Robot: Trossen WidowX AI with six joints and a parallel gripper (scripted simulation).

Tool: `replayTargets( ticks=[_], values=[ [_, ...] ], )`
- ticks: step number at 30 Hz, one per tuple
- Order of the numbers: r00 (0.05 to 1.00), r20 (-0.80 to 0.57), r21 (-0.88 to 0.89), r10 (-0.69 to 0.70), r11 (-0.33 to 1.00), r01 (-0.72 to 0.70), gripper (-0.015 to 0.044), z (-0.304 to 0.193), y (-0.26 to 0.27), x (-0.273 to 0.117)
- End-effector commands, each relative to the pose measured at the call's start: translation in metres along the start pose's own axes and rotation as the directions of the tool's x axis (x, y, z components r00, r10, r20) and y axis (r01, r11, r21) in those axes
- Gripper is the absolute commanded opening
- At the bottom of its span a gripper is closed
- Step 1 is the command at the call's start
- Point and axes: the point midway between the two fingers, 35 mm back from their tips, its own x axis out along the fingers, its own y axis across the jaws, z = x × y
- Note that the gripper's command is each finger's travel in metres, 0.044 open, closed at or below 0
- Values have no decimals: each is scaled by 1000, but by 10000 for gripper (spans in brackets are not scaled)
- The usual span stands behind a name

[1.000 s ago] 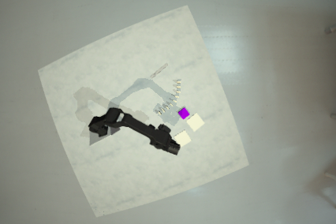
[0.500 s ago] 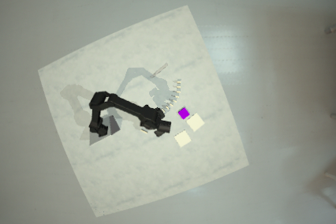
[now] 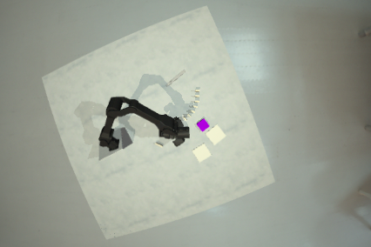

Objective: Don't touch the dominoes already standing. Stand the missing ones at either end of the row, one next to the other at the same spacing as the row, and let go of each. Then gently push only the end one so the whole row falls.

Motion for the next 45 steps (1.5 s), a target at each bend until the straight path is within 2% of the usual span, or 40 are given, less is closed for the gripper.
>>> replayTargets(
  ticks=[1,4,16,28,29,31,33,38,40,45],
  values=[
    [1000,-4,5,13,1000,-13,107,-4,2,24],
    [1000,-4,2,19,1000,-19,107,-6,5,38],
    [1000,-4,1,19,1000,-19,107,-6,5,39],
    [1000,-4,1,19,1000,-19,422,-6,5,39],
    [1000,-4,1,19,1000,-19,440,-6,5,39],
    [1000,-4,1,19,1000,-19,440,-6,5,39],
    [1000,-3,1,16,1000,-16,440,-4,3,28],
    [1000,-5,-2,8,1000,-8,440,-2,-1,-62],
    [1000,-6,-3,10,1000,-10,440,-5,1,-87],
    [1000,-6,-3,11,1000,-11,440,-6,1,-92]
  ],
)
